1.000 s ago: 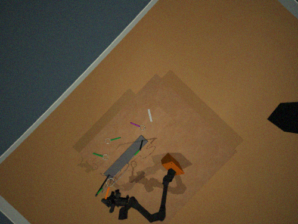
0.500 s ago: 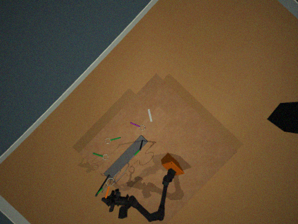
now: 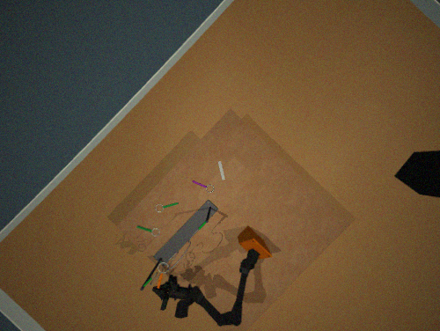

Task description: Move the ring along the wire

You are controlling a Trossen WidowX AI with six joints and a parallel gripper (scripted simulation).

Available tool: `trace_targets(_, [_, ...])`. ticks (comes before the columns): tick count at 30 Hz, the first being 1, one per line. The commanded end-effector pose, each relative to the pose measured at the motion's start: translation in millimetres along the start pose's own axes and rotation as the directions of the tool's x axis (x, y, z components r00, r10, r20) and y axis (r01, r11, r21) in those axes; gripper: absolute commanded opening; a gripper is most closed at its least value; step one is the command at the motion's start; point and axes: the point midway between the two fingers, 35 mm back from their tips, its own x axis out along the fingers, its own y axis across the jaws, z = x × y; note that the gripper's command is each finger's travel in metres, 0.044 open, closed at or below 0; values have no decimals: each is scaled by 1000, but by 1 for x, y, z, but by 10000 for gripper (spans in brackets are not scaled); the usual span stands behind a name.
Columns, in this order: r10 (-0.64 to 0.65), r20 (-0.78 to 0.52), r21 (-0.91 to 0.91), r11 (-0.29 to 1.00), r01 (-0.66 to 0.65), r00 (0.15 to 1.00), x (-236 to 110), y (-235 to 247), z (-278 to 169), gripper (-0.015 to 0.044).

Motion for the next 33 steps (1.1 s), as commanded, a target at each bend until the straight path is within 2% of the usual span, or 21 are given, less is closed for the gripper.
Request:
trace_targets(1, [-53, -11, -85, 995, 52, 999, -3, -16, 1, -150])
trace_targets(16, [-239, -7, -398, 891, 216, 971, -17, -67, 15, -150])
trace_targets(33, [-426, 69, -695, 628, 350, 902, -43, -113, 50, -150])
